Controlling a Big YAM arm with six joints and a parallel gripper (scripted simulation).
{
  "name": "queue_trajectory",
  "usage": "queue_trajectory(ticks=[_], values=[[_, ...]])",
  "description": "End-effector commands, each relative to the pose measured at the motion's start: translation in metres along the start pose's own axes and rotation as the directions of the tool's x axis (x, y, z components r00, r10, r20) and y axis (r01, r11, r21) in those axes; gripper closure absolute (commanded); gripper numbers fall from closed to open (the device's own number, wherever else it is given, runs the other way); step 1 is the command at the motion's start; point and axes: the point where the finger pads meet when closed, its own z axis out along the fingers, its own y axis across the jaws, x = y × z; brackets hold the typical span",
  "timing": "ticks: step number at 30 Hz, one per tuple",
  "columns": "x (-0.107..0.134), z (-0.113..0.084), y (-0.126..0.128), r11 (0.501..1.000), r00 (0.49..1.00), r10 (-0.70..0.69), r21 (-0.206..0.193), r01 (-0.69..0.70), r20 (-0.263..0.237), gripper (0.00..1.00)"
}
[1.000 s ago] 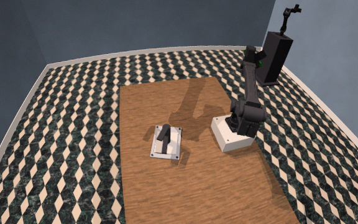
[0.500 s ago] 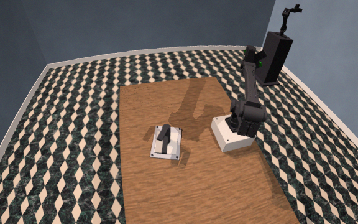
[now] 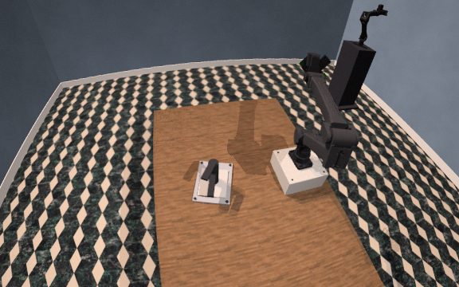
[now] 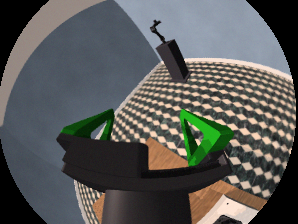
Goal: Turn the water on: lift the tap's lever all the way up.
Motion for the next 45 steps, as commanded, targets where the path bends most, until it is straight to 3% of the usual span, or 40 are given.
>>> queue_trajectory(ticks=[1,2,5,6,8,9,10,11,14,15,17,18,20,21,24,25,28,29,32,33,36,37,40,41,45], values=[[-0.002,0.003,0.040,0.994,0.994,-0.095,-0.056,0.093,-0.048,0.00],[0.009,0.003,0.051,0.988,0.986,-0.141,-0.083,0.134,-0.086,0.00],[0.021,0.003,0.064,0.978,0.974,-0.191,-0.114,0.177,-0.123,0.00],[0.035,0.001,0.076,0.963,0.956,-0.245,-0.151,0.222,-0.159,0.00],[0.035,0.001,0.076,0.963,0.956,-0.245,-0.151,0.222,-0.159,0.00],[0.049,-0.001,0.090,0.945,0.933,-0.302,-0.192,0.266,-0.193,0.00],[0.049,-0.001,0.090,0.945,0.933,-0.302,-0.192,0.266,-0.193,0.00],[0.064,-0.005,0.104,0.920,0.904,-0.363,-0.238,0.311,-0.224,0.00],[0.064,-0.005,0.104,0.920,0.904,-0.363,-0.238,0.311,-0.224,0.00],[0.080,-0.011,0.118,0.890,0.869,-0.427,-0.288,0.354,-0.250,0.00],[0.080,-0.011,0.118,0.890,0.869,-0.427,-0.288,0.354,-0.250,0.00],[0.097,-0.018,0.132,0.852,0.827,-0.492,-0.343,0.395,-0.270,0.00],[0.097,-0.018,0.132,0.852,0.827,-0.492,-0.343,0.395,-0.270,0.00],[0.115,-0.026,0.146,0.808,0.779,-0.559,-0.401,0.433,-0.284,0.00],[0.115,-0.026,0.146,0.808,0.779,-0.559,-0.401,0.433,-0.284,0.00],[0.133,-0.037,0.160,0.755,0.725,-0.624,-0.461,0.466,-0.290,0.00],[0.133,-0.037,0.160,0.755,0.725,-0.624,-0.461,0.466,-0.290,0.00],[0.151,-0.049,0.173,0.695,0.666,-0.689,-0.523,0.494,-0.287,0.00],[0.151,-0.049,0.173,0.695,0.666,-0.689,-0.523,0.494,-0.287,0.00],[0.170,-0.063,0.186,0.627,0.601,-0.751,-0.585,0.515,-0.275,0.00],[0.170,-0.063,0.186,0.627,0.601,-0.751,-0.585,0.515,-0.275,0.00],[0.189,-0.079,0.198,0.551,0.532,-0.808,-0.645,0.529,-0.253,0.00],[0.189,-0.079,0.198,0.551,0.532,-0.808,-0.645,0.529,-0.253,0.00],[0.208,-0.096,0.209,0.468,0.461,-0.860,-0.703,0.536,-0.221,0.00],[0.208,-0.096,0.209,0.468,0.461,-0.860,-0.703,0.536,-0.221,0.00]])
